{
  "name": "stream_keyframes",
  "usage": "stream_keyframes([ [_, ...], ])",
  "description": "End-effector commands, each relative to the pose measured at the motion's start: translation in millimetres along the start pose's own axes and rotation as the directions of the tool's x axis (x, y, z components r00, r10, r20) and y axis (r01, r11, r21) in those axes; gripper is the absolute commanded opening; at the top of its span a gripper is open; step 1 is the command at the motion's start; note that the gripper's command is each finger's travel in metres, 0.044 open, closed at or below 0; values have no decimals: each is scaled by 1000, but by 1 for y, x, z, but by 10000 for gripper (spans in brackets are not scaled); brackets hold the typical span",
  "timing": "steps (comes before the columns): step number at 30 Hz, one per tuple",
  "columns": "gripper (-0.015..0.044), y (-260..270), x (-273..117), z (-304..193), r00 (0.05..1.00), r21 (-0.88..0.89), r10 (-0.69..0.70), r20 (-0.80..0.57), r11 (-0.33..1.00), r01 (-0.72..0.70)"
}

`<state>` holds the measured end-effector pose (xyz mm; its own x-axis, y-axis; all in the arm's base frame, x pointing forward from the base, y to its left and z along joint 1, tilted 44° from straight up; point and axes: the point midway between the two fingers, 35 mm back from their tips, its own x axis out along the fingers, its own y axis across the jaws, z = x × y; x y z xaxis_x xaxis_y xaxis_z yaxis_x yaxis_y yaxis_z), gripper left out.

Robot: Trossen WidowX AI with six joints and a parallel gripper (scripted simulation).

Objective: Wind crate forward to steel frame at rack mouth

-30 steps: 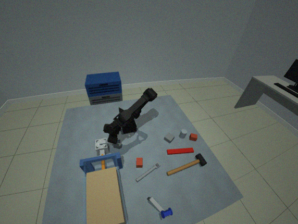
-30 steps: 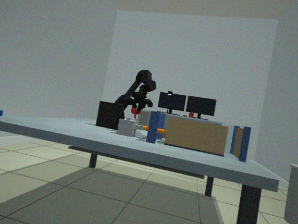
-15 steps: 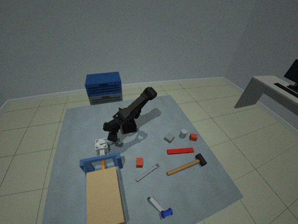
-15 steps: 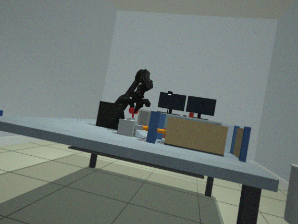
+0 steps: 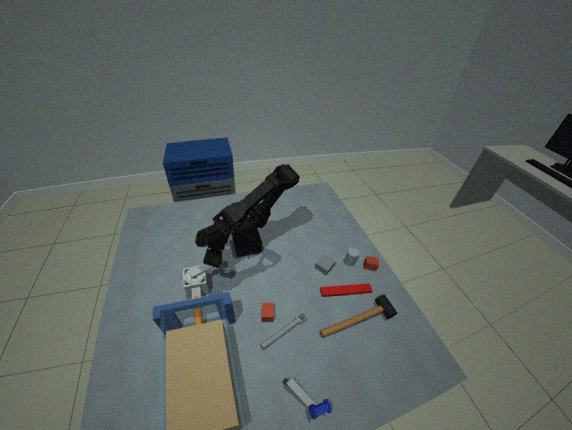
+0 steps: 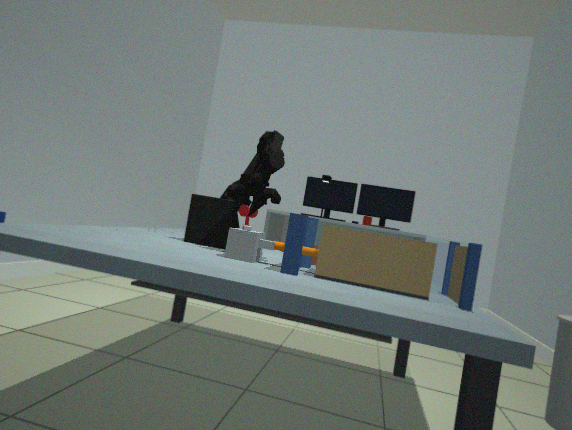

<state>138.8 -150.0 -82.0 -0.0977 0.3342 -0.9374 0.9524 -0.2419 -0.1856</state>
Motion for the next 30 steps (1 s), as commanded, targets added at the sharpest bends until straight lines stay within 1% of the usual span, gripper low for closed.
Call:
stream_keyframes([
  [1,0,-12,6,9,999,12,-29,19,1000,29],
  [30,0,-32,20,42,999,13,-30,22,999,30],
])
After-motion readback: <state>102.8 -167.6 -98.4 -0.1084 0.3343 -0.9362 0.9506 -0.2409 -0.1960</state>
